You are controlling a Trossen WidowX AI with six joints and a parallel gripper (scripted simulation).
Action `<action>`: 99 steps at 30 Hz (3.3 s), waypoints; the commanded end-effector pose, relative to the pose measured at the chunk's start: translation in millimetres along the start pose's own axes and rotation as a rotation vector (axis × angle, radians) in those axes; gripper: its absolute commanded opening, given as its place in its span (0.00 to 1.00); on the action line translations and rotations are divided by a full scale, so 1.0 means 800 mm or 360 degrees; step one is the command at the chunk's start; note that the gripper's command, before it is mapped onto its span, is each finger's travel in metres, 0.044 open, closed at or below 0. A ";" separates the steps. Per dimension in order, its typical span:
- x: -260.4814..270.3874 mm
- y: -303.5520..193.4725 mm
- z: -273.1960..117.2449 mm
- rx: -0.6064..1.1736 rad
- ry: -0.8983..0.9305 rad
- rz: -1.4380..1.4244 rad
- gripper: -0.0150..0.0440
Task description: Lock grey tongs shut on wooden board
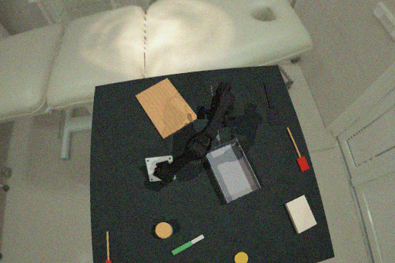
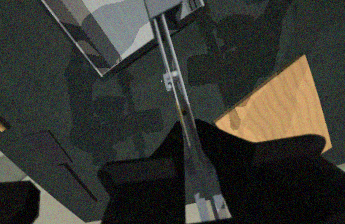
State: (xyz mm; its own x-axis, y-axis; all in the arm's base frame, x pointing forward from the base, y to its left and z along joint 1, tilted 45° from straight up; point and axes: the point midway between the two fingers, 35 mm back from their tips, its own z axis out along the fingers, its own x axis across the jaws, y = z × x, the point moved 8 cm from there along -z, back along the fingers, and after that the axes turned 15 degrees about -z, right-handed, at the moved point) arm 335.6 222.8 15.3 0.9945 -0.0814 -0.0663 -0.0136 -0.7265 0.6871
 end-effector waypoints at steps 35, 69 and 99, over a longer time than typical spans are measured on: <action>-0.220 -0.221 -0.020 0.0059 0.0017 -0.1147 0.00; -0.245 -0.244 0.016 0.0593 -0.0198 -0.1316 0.00; -0.206 -0.196 0.049 0.1448 -0.0332 -0.1245 0.00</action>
State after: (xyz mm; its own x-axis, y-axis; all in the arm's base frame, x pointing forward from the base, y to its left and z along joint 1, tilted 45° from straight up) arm 168.6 328.2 -113.0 0.7297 0.5381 -0.4218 0.4483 -0.8424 -0.2991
